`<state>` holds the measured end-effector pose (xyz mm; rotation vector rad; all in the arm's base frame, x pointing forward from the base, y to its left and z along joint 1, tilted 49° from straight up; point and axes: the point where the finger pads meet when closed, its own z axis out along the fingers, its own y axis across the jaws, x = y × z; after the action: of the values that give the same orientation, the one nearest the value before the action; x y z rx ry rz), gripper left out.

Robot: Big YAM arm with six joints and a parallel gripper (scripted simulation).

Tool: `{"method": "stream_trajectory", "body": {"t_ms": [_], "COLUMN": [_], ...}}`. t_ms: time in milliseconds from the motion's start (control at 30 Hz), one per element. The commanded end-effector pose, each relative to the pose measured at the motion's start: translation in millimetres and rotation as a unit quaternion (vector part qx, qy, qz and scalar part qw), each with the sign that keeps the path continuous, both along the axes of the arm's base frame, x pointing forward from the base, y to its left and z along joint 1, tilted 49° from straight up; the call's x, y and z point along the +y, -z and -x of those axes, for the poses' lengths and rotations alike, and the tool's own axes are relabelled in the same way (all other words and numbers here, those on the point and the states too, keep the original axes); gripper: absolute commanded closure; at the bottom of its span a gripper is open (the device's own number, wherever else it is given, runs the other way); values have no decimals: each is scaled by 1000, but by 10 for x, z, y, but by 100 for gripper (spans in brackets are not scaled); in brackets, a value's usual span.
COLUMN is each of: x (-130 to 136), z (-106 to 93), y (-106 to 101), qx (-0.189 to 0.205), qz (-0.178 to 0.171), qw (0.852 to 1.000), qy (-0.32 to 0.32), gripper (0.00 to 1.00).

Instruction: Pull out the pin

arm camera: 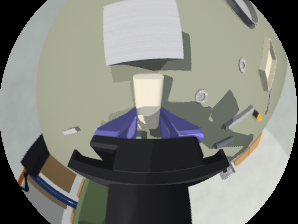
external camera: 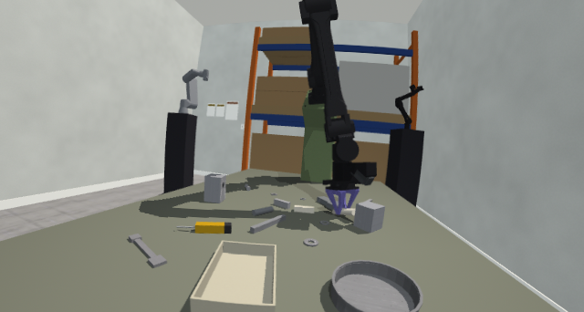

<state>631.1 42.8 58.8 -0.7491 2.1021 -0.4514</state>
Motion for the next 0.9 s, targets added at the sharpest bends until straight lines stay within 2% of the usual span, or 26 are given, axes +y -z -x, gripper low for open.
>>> {"method": "stream_trajectory", "body": {"t_ms": [0,867], "x": [-378,-399], "z": [95,102], "y": [581,643], "qx": [43,39], "qz": [10,5], "qw": [999,999], "qy": [21,16], "gripper": [100,100]}}
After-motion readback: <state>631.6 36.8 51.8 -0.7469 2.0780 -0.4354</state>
